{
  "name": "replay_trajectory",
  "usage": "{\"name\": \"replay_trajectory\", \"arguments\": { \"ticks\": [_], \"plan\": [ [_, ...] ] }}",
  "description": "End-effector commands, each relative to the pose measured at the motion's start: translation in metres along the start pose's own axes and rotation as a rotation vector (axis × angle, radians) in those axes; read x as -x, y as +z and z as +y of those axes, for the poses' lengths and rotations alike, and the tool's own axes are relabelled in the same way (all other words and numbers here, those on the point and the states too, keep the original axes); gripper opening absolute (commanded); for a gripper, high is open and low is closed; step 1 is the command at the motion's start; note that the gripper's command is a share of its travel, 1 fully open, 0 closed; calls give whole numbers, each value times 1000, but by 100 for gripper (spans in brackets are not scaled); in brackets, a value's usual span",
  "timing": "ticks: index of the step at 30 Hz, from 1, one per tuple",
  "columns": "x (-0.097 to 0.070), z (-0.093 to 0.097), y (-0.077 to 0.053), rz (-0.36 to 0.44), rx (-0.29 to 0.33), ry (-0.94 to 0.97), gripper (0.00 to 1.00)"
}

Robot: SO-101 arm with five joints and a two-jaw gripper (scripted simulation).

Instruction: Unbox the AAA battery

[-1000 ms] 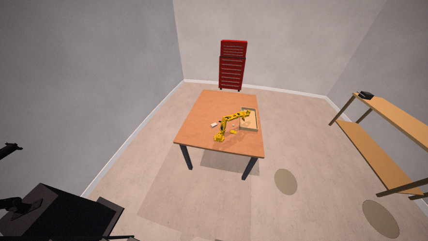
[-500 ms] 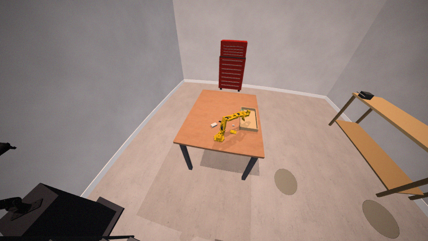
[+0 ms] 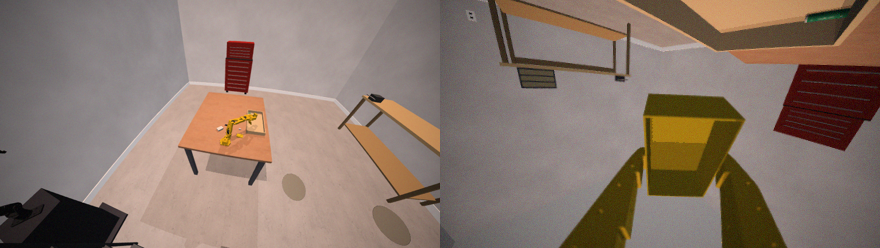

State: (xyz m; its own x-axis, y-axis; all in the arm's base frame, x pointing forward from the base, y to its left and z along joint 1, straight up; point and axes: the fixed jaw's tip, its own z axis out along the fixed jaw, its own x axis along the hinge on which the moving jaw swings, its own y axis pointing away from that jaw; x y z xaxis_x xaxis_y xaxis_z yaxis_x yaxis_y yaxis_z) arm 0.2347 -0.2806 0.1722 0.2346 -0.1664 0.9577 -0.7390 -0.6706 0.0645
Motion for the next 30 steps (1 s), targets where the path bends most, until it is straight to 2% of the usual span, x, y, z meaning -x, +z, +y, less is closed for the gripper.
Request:
{"name": "replay_trajectory", "arguments": {
  "ticks": [1,14,24,30],
  "plan": [
    [-31,5,-11,99,16,-7,22],
    [-22,5,-10,44,12,-7,22],
    [-9,4,-10,-36,6,-6,22],
    [4,3,-11,-119,0,-6,22]
  ]
}}
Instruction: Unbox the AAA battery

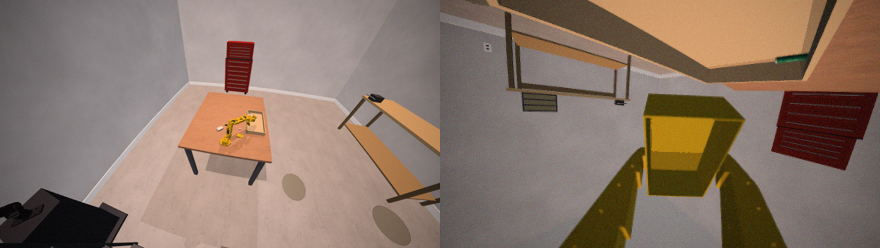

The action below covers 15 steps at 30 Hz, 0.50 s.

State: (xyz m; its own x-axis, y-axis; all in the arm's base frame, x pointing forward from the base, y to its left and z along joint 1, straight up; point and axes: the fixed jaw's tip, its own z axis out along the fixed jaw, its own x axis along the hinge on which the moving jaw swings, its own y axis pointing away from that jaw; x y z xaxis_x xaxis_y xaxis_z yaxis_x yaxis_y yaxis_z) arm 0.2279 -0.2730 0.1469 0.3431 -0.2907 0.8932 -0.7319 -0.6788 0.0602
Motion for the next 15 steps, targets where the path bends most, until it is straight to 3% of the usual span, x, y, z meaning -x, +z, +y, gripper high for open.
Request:
{"name": "replay_trajectory", "arguments": {
  "ticks": [1,15],
  "plan": [
    [-19,5,-12,43,11,-5,22],
    [16,2,-15,-177,-5,-4,22]
  ]
}}
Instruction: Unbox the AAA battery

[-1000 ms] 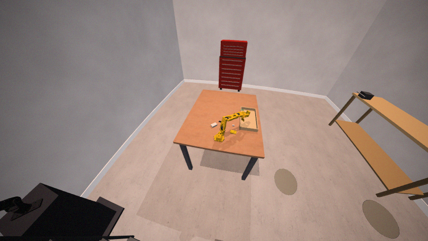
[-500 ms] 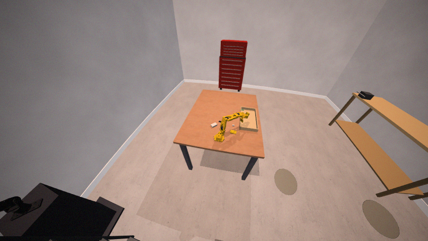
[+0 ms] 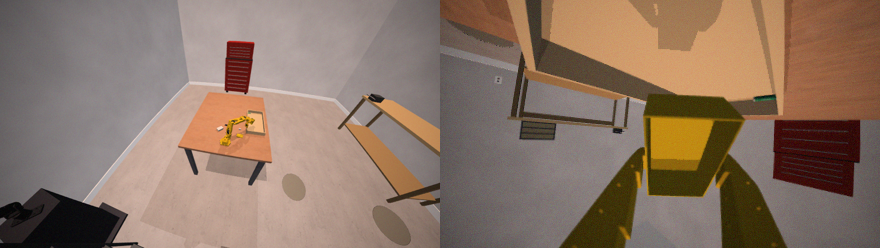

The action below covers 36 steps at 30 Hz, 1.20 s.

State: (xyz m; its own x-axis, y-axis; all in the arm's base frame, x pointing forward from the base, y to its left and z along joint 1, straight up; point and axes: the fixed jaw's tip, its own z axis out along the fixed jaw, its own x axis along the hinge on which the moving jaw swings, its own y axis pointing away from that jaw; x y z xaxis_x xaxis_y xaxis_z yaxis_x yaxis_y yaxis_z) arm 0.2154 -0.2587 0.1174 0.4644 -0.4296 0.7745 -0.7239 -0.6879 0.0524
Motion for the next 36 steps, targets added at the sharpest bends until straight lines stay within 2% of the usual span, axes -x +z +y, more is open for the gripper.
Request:
{"name": "replay_trajectory", "arguments": {
  "ticks": [1,11,13,15,28,30,36],
  "plan": [
    [-12,4,-14,23,8,-4,22],
    [22,1,-17,-191,-8,-3,22],
    [22,1,-17,-191,-8,-3,22],
    [29,1,-19,-234,-11,-3,22],
    [69,-2,-34,-504,-31,-2,22],
    [69,-2,-34,-504,-31,-2,22],
    [84,-3,-43,-612,-39,-1,22]
  ]
}}
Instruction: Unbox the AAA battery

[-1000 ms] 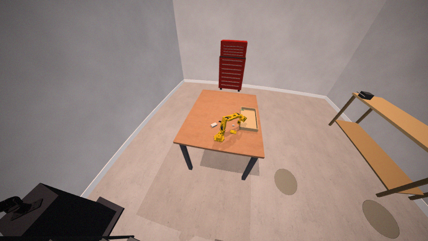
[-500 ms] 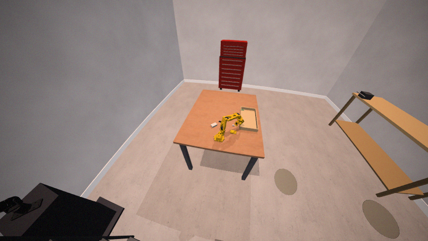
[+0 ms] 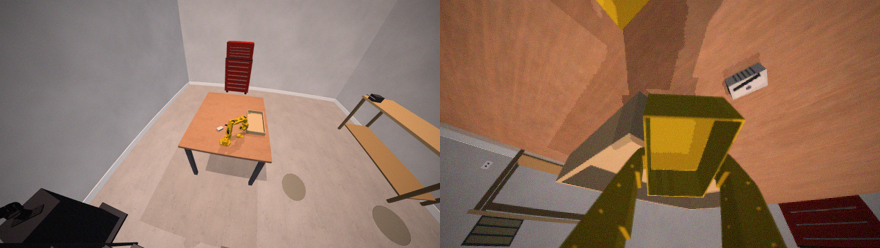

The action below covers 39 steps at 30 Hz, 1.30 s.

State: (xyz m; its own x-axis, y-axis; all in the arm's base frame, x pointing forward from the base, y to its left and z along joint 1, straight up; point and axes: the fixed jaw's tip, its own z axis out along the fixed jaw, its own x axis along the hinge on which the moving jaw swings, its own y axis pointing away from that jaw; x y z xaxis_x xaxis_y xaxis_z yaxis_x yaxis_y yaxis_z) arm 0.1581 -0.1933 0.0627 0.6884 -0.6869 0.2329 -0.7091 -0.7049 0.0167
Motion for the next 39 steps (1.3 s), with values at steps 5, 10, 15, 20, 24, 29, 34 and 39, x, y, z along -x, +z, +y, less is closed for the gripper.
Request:
{"name": "replay_trajectory", "arguments": {
  "ticks": [5,10,15,20,24,29,34,39],
  "plan": [
    [8,2,-16,-38,-2,-1,22],
    [16,1,-17,-91,-6,-1,22],
    [24,0,-18,-136,-9,-1,22],
    [30,0,-19,-179,-13,-1,22],
    [34,0,-19,-204,-15,-1,22],
    [36,-1,-20,-217,-16,-1,22],
    [38,-1,-20,-230,-17,-1,22],
    [39,-1,-21,-235,-17,-1,22]
  ]
}}
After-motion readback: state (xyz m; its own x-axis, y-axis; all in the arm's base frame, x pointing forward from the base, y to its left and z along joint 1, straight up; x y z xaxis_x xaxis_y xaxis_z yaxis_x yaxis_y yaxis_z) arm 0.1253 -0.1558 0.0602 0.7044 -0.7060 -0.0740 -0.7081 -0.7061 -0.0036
